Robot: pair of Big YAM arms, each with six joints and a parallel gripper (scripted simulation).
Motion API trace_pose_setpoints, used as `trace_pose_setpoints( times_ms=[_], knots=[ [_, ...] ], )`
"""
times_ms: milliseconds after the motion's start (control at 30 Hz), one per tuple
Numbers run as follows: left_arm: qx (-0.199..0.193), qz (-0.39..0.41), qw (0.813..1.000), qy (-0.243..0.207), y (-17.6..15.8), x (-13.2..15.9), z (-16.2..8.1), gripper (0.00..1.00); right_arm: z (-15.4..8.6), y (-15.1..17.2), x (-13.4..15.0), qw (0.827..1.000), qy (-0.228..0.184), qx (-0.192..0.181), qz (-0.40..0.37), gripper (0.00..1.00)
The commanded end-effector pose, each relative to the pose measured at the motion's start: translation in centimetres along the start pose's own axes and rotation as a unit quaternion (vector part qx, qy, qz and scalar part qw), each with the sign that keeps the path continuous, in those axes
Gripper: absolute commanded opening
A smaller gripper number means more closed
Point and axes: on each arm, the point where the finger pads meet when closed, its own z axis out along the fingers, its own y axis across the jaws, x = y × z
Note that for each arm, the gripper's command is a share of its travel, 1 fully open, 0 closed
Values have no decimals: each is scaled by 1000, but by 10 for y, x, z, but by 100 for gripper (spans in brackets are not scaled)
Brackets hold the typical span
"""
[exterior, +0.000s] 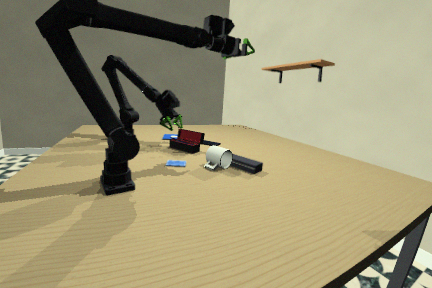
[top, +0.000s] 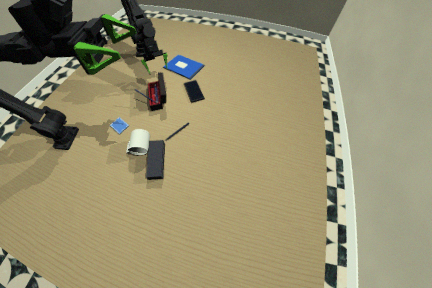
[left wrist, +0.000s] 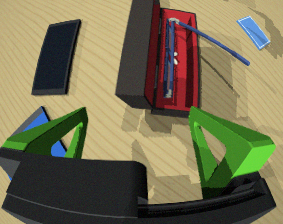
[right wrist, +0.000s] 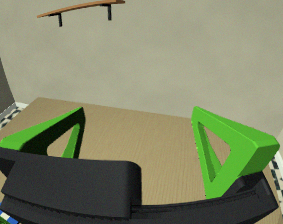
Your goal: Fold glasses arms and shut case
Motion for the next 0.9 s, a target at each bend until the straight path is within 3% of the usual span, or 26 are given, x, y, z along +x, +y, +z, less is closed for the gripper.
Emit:
trace_pose_setpoints(
  times_ms=[0, 67, 100, 267, 367, 400, 600, 633, 867],
  knots=[
    [6, 16, 1000, -13, -8, -11, -2, 96, -4, 5, -10, 1000, -5, -3, 6, 100],
    [12, 17, 1000, -4, -11, -5, 0, 96, -4, 5, -10, 1000, -5, -3, 6, 100],
    [20, 18, 999, 19, -18, 15, 5, 96, -4, 5, -10, 1000, -5, -3, 6, 100],
    [40, 37, 998, 36, -37, 32, 6, 96, -4, 5, -10, 1000, -5, -3, 6, 100],
    [45, 45, 998, 22, -42, 22, 3, 96, -4, 5, -10, 1000, -5, -3, 6, 100],
    [48, 45, 997, 34, -44, 34, 4, 96, -4, 5, -10, 1000, -5, -3, 6, 100],
    [50, 41, 997, 44, -45, 41, 6, 96, -4, 5, -10, 1000, -5, -3, 6, 100],
    [49, 43, 998, 26, -45, 26, 5, 96, -4, 5, -10, 1000, -5, -3, 6, 100],
    [45, 40, 998, 22, -44, 20, 17, 96, -4, 5, -10, 1000, -5, -3, 6, 100]
  ],
)
